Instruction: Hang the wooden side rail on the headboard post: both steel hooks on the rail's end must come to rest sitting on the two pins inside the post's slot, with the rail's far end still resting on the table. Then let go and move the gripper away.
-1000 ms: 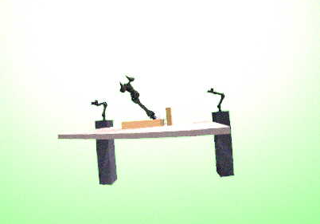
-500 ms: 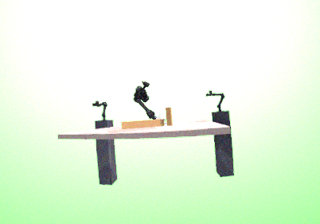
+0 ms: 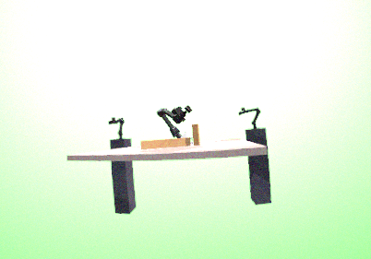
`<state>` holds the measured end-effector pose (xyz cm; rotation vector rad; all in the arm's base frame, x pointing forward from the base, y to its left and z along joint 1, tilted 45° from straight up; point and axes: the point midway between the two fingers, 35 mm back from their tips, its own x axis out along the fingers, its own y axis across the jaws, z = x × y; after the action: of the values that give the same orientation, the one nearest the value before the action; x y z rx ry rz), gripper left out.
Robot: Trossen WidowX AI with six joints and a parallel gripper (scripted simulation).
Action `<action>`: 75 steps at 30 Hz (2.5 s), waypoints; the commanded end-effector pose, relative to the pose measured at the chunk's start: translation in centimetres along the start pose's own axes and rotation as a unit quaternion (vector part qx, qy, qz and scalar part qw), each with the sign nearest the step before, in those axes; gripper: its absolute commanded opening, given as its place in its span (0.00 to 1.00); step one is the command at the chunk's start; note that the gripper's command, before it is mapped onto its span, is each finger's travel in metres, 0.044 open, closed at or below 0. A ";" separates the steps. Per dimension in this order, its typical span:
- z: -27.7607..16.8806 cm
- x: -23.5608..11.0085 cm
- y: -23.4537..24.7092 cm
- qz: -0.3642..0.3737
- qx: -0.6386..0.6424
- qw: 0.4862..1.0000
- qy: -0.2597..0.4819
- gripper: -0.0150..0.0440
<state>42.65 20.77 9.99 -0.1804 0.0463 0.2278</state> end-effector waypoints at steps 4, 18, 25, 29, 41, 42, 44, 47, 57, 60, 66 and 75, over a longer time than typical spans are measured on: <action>-5.6 -5.6 0.9 0.007 -0.103 0.992 0.067 1.00; -14.5 -17.8 -3.3 0.016 -0.323 0.922 0.214 1.00; -15.3 -19.2 -4.3 0.015 -0.347 0.908 0.235 1.00; -15.3 -19.2 -4.3 0.015 -0.347 0.908 0.235 1.00; -15.3 -19.2 -4.3 0.015 -0.347 0.908 0.235 1.00; -15.3 -19.2 -4.3 0.015 -0.347 0.908 0.235 1.00; -15.3 -19.2 -4.3 0.015 -0.347 0.908 0.235 1.00; -15.5 -18.9 -4.1 0.020 -0.351 0.905 0.241 1.00; -16.3 -14.2 -3.1 0.097 -0.393 0.855 0.325 1.00; -15.5 -13.2 -3.3 0.122 -0.399 0.839 0.350 1.00; -12.9 -12.2 -4.4 0.176 -0.403 0.806 0.396 1.00; -10.0 -12.8 -5.7 0.216 -0.397 0.782 0.428 1.00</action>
<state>30.65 11.28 -1.85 -1.1319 0.8622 0.5285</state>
